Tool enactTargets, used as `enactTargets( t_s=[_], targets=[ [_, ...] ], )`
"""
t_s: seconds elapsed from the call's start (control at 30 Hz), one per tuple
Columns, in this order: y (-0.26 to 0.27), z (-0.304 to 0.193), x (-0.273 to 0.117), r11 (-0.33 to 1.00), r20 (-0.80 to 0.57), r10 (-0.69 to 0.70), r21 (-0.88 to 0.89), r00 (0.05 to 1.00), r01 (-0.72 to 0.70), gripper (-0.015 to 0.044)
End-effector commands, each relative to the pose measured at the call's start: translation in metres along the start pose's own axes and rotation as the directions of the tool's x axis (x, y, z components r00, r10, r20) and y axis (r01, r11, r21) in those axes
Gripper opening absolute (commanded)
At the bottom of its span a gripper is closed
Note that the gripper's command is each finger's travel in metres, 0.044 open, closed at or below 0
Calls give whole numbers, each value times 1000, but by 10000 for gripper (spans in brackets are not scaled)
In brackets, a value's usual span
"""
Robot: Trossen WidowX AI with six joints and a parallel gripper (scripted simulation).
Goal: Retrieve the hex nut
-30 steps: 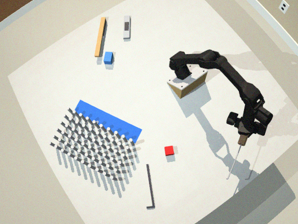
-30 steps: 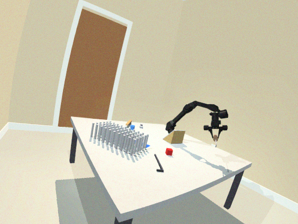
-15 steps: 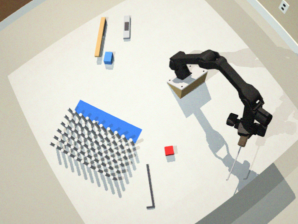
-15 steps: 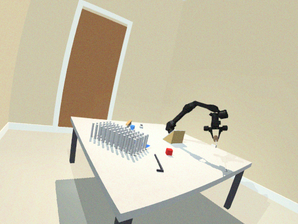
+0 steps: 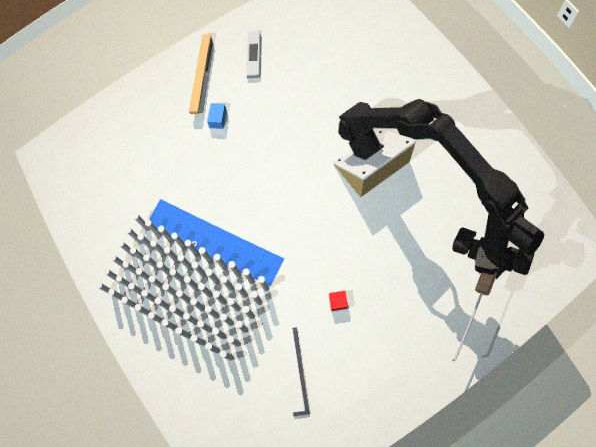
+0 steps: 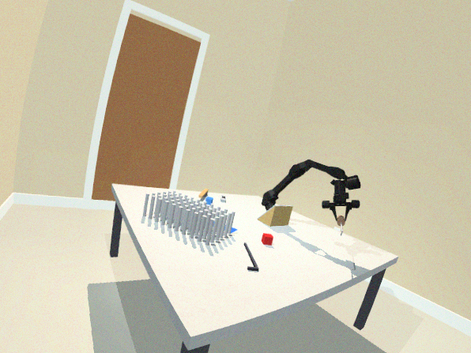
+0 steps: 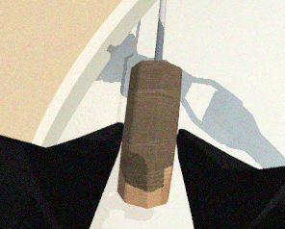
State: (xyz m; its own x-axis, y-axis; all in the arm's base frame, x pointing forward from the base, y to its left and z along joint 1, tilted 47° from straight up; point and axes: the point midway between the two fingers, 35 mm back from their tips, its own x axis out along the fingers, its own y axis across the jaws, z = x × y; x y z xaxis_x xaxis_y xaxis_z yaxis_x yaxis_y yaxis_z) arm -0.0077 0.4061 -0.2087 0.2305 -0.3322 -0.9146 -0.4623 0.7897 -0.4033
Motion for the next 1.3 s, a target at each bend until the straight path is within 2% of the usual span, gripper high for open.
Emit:
enactTargets(
  t_s=[0.0,1.27],
  targets=[
    [0,-1,3,1000,1,1,3,1000,-1,0],
    [-4,-11,30,1000,1,2,3,1000,-2,0]
  ],
)
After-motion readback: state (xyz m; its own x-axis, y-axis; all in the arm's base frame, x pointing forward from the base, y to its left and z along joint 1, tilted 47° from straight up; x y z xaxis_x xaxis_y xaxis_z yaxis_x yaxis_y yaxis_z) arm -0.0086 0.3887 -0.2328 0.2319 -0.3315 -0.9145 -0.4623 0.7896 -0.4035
